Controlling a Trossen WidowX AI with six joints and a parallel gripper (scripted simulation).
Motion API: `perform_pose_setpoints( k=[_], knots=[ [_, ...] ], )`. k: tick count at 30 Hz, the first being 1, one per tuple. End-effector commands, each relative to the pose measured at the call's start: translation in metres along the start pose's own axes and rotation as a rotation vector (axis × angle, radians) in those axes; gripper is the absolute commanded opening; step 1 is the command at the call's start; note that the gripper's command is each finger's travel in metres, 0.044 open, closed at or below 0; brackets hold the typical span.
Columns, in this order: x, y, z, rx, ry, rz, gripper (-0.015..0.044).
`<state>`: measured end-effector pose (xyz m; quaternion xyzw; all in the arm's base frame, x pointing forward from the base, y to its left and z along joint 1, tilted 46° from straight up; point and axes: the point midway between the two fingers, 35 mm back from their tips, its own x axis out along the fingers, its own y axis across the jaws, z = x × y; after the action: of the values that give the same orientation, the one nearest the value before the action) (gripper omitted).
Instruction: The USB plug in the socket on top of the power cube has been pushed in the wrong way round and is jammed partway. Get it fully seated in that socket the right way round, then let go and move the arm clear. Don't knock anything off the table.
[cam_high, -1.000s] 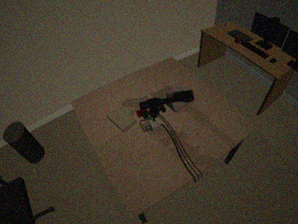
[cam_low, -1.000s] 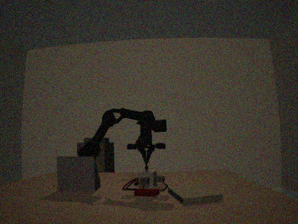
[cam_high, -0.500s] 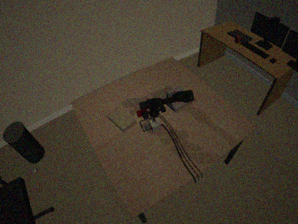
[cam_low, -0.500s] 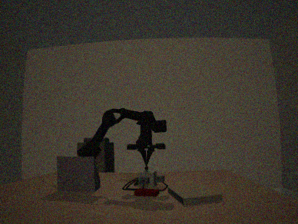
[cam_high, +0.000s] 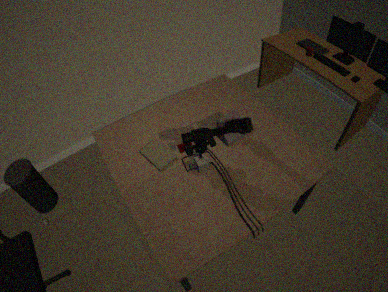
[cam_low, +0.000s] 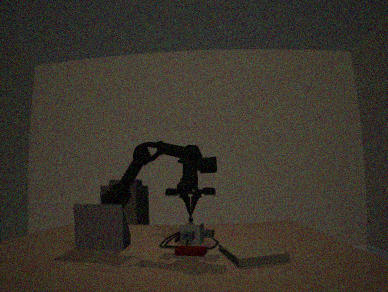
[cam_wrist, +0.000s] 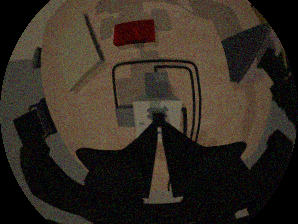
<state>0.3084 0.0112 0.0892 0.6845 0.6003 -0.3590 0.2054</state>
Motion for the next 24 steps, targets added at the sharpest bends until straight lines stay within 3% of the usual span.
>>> perform_pose_setpoints(
  k=[1,24],
  knots=[
    [0.0007,0.0002,0.0001,0.001,-0.001,0.001,0.0000],
    [0.0034,0.0002,-0.0001,0.001,-0.001,0.001,0.0000]
  ],
)
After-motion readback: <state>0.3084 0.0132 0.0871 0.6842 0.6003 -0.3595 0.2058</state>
